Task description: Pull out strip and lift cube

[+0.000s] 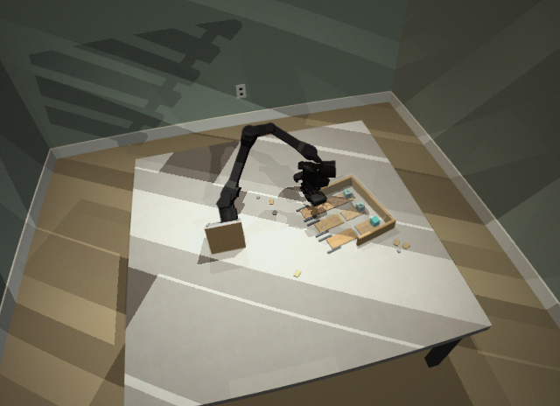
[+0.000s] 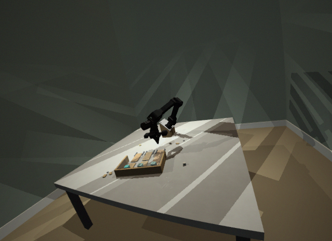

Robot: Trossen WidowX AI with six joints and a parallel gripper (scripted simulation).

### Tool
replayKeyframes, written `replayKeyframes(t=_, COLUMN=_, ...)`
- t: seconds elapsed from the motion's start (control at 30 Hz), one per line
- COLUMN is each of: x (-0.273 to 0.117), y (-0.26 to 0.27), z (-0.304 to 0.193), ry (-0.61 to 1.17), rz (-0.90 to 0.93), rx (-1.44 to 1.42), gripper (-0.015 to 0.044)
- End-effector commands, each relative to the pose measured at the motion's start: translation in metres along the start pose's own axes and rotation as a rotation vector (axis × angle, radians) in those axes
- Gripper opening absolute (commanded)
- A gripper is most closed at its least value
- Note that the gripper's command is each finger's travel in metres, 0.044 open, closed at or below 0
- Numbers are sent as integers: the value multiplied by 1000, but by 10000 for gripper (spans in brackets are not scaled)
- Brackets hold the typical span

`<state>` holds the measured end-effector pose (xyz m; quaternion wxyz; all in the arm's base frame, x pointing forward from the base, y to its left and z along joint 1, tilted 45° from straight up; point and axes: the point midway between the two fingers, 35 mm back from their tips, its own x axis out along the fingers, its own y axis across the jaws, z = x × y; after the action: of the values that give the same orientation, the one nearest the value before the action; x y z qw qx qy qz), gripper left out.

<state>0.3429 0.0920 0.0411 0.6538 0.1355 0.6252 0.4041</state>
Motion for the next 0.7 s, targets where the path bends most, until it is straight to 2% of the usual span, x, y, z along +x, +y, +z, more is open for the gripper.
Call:
replayKeyframes(t=0.0, x=8, y=-2, z=-1, ry=13, rz=0, rx=0, gripper=0)
replayKeyframes(t=0.67, x=41, y=-1, z=-1, ry=13, rz=0, rx=0, gripper=0)
